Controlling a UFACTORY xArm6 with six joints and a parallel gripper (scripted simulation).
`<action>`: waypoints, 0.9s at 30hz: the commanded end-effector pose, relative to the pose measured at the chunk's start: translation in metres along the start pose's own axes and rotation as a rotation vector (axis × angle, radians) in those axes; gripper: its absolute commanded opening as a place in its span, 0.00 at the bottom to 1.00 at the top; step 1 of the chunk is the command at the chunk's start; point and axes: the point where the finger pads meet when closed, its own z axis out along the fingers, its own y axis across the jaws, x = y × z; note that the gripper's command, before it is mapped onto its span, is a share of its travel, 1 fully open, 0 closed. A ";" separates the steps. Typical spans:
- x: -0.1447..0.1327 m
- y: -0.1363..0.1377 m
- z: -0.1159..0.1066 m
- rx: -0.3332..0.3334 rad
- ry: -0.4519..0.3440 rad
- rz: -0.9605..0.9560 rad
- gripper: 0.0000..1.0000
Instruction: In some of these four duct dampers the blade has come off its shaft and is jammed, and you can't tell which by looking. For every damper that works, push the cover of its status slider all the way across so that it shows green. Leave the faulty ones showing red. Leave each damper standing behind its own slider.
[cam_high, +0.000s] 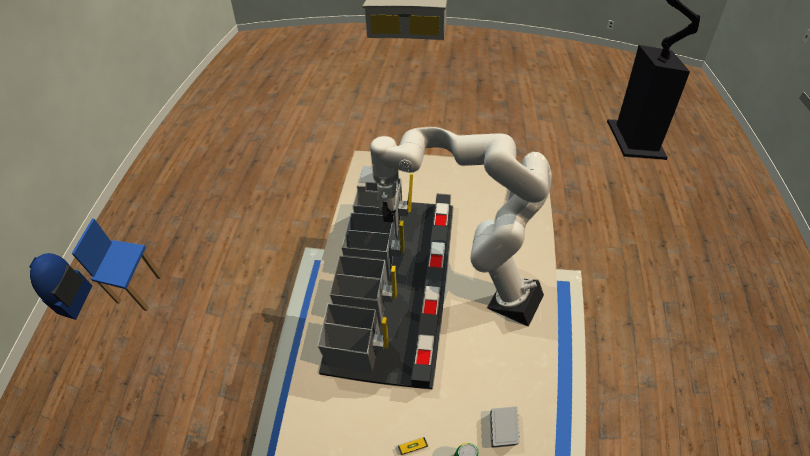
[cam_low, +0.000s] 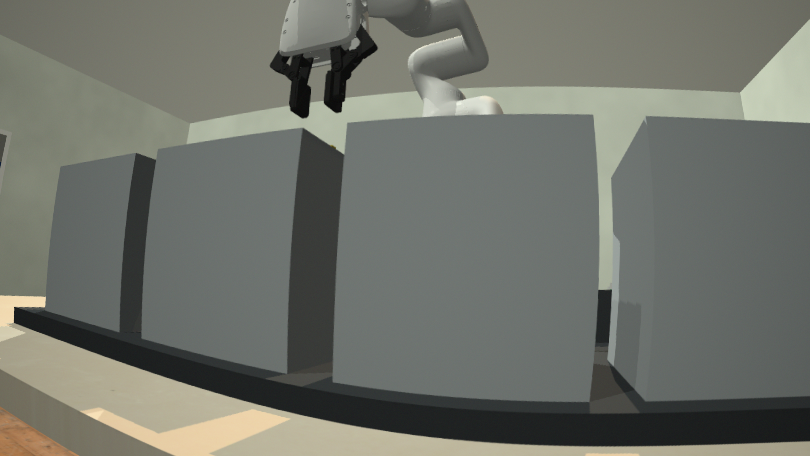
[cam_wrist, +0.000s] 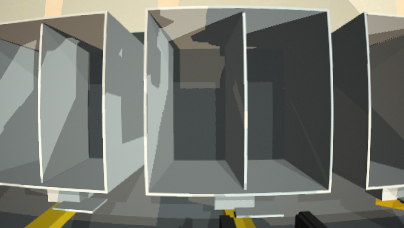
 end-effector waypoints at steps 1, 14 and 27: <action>-0.036 0.004 0.002 0.025 0.017 -0.001 0.39; -0.036 0.004 0.002 0.025 0.017 -0.001 0.39; -0.036 0.004 0.006 0.025 0.017 -0.001 0.39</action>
